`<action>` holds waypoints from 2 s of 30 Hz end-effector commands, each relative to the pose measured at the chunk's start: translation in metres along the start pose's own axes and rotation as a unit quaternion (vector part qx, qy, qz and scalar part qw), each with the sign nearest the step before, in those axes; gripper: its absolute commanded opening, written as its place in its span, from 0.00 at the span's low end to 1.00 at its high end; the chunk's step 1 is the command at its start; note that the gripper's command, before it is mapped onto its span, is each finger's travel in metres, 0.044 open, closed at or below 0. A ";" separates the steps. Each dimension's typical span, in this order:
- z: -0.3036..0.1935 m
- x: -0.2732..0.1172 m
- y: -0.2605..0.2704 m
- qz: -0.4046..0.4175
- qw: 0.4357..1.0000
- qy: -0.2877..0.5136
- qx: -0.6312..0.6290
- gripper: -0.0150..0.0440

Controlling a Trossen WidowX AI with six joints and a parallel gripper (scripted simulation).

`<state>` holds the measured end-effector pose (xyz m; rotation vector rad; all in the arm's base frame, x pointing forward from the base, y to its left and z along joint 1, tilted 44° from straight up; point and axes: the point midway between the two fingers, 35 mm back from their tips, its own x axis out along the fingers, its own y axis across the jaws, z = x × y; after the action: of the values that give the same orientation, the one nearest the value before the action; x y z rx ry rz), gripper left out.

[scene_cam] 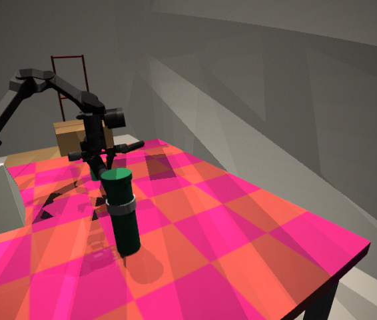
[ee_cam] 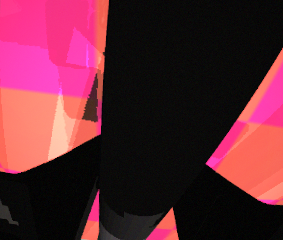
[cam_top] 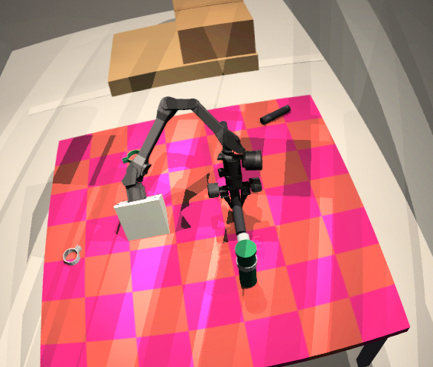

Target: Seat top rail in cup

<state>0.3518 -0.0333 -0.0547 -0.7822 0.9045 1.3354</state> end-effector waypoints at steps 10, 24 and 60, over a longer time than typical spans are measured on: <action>0.000 0.000 0.000 0.000 1.000 0.000 0.000 0.25; -0.002 -0.003 -0.001 0.000 1.000 0.000 0.000 0.25; -0.014 -0.008 -0.007 0.002 1.000 0.000 -0.002 0.25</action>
<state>0.3555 -0.0406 -0.0520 -0.7821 0.8990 1.3580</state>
